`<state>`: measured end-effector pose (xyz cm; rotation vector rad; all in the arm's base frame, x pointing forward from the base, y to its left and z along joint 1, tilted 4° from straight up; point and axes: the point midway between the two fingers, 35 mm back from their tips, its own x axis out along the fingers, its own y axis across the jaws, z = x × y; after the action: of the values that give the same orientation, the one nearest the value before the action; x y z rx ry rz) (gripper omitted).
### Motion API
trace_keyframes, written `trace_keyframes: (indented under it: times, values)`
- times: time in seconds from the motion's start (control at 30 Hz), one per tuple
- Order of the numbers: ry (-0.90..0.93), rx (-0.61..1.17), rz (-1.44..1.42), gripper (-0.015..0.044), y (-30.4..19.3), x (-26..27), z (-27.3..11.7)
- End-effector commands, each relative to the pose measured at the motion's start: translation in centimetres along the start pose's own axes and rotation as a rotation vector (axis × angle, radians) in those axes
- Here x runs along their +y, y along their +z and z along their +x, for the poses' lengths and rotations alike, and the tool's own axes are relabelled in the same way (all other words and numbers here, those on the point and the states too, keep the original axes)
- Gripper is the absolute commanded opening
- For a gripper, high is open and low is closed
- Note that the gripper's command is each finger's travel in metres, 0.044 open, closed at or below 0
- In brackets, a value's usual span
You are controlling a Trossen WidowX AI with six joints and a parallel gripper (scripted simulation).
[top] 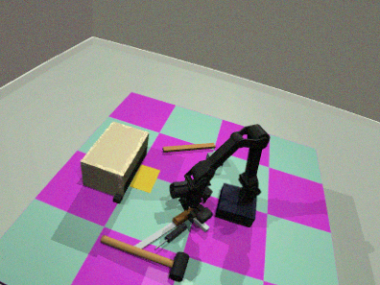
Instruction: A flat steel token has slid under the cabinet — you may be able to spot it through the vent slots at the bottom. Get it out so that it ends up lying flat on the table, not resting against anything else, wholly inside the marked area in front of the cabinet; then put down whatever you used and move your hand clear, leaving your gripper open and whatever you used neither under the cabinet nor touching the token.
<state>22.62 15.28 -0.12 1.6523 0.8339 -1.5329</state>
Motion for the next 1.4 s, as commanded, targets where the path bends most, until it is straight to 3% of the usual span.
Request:
trace_keyframes:
  times: [0.0, 0.53, 1.37]
  values:
    - [-0.004, 0.004, -0.053, 0.0000, -0.13, -0.14, -0.06]
    - [-0.004, 0.005, -0.182, 0.0000, -0.15, -0.15, -0.06]
    - [-0.003, 0.004, -0.024, 0.0000, -0.61, -0.49, -0.06]
